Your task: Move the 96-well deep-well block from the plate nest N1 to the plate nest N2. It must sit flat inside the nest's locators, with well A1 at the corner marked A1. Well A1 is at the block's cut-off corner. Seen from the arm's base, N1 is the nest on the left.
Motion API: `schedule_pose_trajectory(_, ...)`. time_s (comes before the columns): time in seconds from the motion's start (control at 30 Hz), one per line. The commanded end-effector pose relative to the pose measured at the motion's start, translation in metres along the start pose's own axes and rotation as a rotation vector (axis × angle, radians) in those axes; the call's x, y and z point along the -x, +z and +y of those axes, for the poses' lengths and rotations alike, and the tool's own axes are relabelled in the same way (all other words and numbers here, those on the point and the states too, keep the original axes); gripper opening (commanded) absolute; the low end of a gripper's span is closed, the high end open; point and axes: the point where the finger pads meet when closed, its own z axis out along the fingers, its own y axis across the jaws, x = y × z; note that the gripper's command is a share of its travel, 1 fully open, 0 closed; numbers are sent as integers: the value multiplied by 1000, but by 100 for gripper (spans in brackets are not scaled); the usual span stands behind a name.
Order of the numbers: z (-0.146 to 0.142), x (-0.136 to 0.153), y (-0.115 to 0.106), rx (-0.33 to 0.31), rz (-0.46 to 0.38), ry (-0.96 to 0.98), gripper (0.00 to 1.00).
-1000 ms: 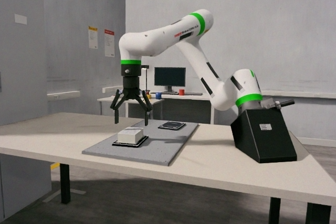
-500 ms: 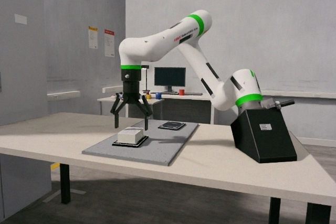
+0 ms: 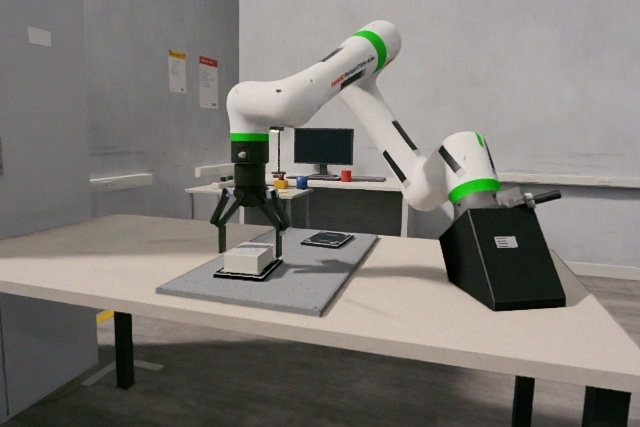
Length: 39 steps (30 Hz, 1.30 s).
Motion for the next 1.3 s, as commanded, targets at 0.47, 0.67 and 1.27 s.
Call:
schedule_pose_trajectory(0.47, -1, 0, 10, -2, -1, 0, 100)
schedule_pose_trajectory(0.67, -1, 0, 10, -2, -1, 0, 63)
schedule_pose_trajectory(1.27, -1, 0, 10, -2, -1, 0, 63)
